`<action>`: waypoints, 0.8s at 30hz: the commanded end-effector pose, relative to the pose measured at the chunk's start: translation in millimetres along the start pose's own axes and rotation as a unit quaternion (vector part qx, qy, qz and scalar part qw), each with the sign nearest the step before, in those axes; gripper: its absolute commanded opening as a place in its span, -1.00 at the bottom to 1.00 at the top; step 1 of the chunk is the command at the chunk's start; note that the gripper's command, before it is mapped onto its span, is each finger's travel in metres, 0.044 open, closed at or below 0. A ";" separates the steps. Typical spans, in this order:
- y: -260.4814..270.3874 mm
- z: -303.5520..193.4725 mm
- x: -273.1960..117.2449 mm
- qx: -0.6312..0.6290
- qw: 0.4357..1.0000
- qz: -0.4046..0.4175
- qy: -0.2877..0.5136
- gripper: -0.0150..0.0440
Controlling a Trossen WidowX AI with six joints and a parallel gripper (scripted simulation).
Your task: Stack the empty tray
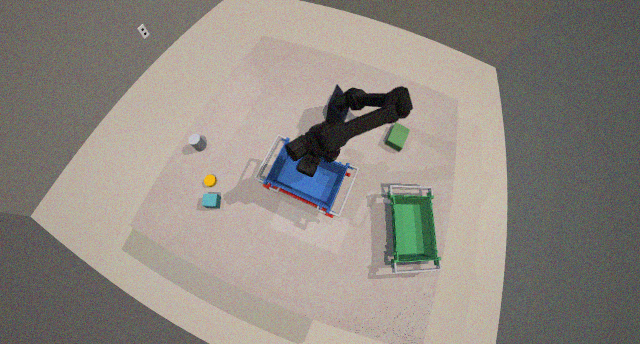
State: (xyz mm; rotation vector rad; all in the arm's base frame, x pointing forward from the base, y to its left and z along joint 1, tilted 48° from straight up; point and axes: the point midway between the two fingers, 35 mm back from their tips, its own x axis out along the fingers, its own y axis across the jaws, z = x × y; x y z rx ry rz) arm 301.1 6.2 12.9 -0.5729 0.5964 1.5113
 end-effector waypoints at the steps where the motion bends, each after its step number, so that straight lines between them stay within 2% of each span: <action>1: 2.7 2.4 4.5 0.000 1.000 0.010 0.000 -0.49; 24: 4.6 2.5 11.8 0.000 1.000 0.010 0.000 -0.49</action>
